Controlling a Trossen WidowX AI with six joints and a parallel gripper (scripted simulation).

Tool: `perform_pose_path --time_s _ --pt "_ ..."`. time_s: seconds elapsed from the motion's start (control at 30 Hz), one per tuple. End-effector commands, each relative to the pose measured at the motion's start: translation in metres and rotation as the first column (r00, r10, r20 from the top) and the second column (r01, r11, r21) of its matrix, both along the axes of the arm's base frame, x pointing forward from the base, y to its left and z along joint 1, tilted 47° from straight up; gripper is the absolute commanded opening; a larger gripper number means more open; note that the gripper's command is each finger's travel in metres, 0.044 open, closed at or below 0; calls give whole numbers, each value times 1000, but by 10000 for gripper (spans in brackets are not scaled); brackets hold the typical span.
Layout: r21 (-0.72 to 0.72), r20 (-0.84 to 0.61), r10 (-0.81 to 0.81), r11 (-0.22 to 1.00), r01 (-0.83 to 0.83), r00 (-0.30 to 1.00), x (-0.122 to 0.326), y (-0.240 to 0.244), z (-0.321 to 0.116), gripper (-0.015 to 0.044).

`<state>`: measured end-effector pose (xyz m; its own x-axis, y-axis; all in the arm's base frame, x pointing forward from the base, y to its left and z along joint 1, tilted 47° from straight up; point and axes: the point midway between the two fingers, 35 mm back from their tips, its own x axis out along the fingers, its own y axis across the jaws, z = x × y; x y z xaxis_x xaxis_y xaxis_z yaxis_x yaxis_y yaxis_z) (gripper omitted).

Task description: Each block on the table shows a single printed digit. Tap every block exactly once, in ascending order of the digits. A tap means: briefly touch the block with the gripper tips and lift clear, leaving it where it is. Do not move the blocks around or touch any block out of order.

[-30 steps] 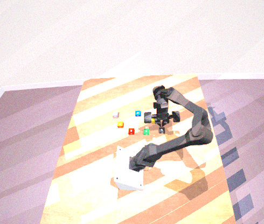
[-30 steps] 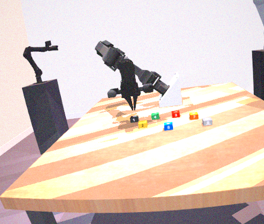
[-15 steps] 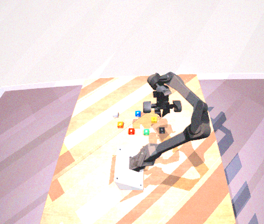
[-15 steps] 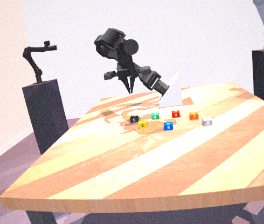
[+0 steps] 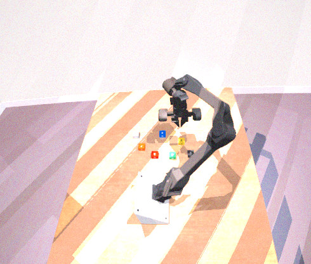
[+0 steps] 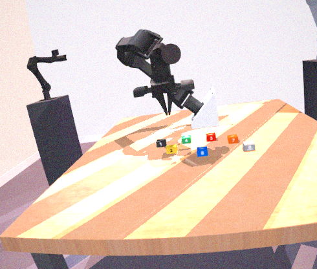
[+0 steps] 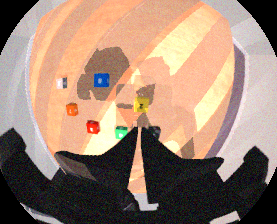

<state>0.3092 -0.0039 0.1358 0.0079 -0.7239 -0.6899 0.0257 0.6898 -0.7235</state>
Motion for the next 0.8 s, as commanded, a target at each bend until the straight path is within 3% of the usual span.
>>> perform_pose_path --time_s 0.0,0.13,0.77 --pt "1 -7 -3 1000 3 1000 4 -21 -24 20" --pt "-4 -6 -4 1000 4 1000 2 -55 -53 20" --pt "-5 -6 -4 1000 4 1000 2 -71 -68 20"
